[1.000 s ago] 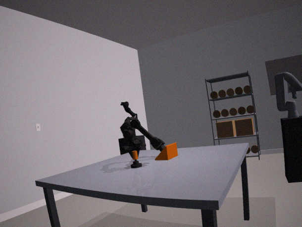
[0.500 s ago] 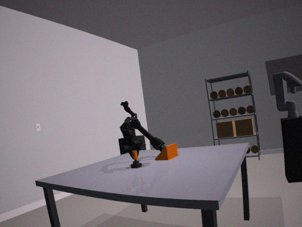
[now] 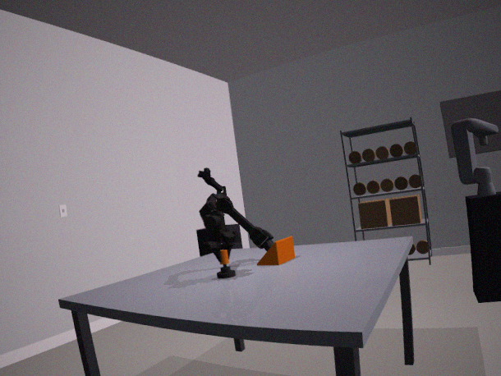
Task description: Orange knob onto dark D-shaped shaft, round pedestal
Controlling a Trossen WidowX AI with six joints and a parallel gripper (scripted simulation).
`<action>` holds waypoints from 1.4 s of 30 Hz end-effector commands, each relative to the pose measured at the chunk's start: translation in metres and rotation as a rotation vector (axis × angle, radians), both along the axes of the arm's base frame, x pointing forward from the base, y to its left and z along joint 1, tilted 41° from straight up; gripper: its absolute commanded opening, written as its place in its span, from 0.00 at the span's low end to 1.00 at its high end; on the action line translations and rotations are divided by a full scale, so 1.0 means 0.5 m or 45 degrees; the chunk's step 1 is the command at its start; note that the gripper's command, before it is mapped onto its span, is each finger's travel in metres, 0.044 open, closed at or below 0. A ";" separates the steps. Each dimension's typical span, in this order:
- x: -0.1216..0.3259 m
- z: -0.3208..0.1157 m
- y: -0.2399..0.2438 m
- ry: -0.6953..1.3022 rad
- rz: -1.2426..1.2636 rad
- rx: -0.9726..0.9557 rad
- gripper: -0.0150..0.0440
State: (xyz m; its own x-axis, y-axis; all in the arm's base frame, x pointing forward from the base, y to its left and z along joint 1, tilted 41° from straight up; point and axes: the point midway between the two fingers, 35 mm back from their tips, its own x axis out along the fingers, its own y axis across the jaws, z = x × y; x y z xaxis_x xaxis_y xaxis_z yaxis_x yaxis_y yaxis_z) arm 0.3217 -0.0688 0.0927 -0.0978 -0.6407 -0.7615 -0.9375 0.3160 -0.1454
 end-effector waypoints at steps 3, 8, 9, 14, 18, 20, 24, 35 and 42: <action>0.001 0.000 -0.002 0.002 0.006 -0.006 0.25; 0.000 0.000 -0.003 0.002 0.006 -0.006 0.25; 0.000 0.000 -0.003 0.002 0.006 -0.006 0.25; 0.001 0.007 0.001 0.002 0.006 -0.005 0.25; 0.002 0.008 0.002 0.023 0.031 -0.002 0.25; 0.002 0.008 0.003 0.073 0.089 0.005 0.25; 0.002 0.003 0.002 0.174 0.209 0.020 0.25; 0.001 0.001 -0.002 0.174 0.209 0.020 0.25; 0.000 0.000 -0.003 0.174 0.209 0.020 0.25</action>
